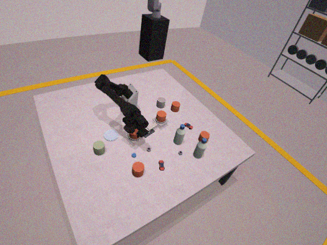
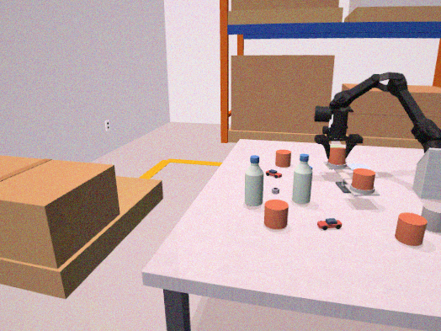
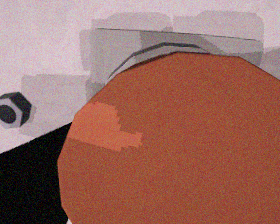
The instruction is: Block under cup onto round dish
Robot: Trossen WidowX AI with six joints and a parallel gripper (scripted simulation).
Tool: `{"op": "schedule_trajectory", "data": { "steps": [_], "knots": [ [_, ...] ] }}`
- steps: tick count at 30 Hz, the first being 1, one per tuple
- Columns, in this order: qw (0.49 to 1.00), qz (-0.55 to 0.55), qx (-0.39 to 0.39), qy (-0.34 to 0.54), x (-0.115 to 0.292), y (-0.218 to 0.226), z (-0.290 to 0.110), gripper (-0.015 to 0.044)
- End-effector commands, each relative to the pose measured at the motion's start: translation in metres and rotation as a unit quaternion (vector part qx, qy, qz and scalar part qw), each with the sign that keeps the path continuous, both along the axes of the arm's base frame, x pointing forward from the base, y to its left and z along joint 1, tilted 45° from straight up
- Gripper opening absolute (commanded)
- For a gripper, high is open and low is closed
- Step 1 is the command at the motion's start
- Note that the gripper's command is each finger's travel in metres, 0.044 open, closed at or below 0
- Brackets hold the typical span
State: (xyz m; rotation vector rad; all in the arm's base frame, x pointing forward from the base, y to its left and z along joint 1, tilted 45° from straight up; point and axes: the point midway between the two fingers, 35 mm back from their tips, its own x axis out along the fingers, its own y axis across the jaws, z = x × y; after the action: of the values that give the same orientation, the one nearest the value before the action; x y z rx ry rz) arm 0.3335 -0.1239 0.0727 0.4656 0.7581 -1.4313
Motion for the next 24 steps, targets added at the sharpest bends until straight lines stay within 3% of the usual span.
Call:
{"op": "schedule_trajectory", "data": {
  "steps": [1, 24],
  "knots": [
    [1.000, 0.001, 0.003, -0.007, 0.004, 0.006, 0.005, 0.0000],
    [1.000, 0.001, 0.005, -0.007, 0.006, 0.027, 0.025, 0.0000]
  ]
}}
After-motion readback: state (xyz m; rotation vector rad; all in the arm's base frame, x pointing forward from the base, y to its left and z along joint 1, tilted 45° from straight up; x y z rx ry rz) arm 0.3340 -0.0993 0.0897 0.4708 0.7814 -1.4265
